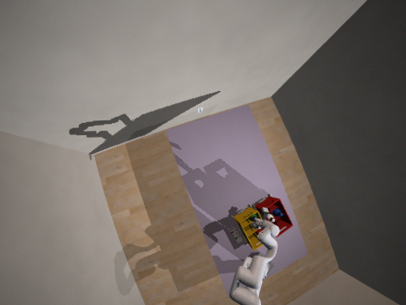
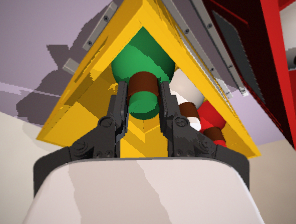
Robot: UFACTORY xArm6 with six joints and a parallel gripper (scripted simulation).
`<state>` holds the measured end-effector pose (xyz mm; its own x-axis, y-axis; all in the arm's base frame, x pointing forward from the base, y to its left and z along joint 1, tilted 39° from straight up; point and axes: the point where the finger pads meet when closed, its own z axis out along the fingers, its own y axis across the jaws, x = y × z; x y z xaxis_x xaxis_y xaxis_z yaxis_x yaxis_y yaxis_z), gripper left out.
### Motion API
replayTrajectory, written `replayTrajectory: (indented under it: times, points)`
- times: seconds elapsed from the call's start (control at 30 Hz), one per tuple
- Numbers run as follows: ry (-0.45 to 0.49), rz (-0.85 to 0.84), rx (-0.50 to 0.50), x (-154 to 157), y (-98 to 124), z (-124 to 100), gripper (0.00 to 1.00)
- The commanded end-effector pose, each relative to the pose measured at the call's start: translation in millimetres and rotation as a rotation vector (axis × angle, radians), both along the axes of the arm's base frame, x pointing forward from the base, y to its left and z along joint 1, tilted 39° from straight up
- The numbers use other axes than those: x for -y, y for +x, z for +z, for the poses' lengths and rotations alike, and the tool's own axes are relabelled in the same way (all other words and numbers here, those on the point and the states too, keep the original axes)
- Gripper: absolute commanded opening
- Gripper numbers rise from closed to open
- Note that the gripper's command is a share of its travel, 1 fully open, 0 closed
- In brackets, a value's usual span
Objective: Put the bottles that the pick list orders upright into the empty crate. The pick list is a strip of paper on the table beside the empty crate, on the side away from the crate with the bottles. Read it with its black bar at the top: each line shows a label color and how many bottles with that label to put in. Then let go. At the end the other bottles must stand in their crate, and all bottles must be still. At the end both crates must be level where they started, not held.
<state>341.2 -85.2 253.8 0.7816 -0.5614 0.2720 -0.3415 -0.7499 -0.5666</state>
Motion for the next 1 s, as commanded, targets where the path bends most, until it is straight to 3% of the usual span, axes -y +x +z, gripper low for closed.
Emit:
replayTrajectory:
  times: [0.0,0.97]
  points:
    - [-0.002,-0.001,0.003,-0.4,2.0,-0.9,0.00]
    - [-0.002,-0.001,0.003,-4.7,8.6,-10.6,0.00]
